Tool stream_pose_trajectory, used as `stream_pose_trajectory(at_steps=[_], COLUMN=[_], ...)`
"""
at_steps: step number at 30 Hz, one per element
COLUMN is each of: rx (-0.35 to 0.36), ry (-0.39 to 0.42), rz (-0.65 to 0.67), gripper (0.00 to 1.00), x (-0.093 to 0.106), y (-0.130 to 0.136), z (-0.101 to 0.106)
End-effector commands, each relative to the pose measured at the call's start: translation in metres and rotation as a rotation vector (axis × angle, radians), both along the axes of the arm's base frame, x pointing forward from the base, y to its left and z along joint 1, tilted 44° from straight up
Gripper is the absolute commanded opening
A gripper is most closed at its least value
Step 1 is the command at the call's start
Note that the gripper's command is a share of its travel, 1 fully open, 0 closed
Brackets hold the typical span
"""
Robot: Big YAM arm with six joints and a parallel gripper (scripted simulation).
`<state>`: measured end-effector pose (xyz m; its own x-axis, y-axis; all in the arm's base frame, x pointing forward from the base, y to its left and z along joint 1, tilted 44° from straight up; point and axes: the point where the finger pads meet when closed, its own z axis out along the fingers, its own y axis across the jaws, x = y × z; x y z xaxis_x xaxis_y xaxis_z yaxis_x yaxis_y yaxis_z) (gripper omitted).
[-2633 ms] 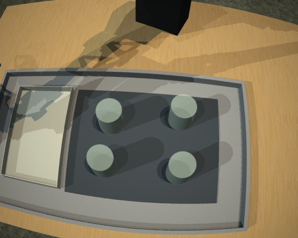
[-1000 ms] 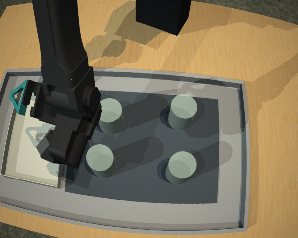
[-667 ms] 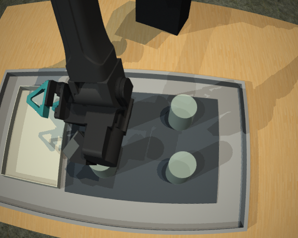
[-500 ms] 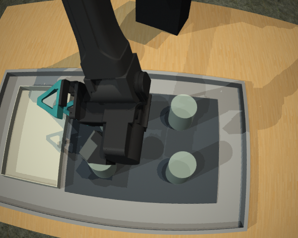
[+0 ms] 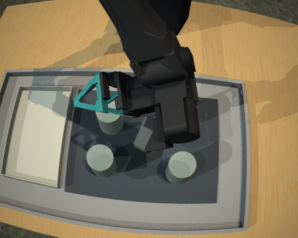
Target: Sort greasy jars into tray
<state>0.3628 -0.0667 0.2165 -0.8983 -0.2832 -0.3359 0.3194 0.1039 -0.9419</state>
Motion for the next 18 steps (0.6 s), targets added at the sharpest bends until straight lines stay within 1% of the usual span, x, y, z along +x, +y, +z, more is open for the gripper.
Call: stream_pose_trajectory(at_steps=[1, 8, 10, 15, 16, 18], rx=[-0.116, -0.181, -0.181, -0.227, 0.123, 0.123], ry=[-0.054, -0.037, -0.037, -0.024, 0.037, 0.037], rz=[-0.041, 0.036, 0.036, 0.091, 0.277, 0.277], gripper=[1.00, 1.00, 1.00, 1.00, 1.00, 1.00], x=[-0.003, -0.011, -0.011, -0.016, -0.012, -0.012], y=[0.027, 0.068, 0.068, 0.098, 0.081, 0.081], z=[-0.007, -0.026, -0.026, -0.040, -0.025, -0.025])
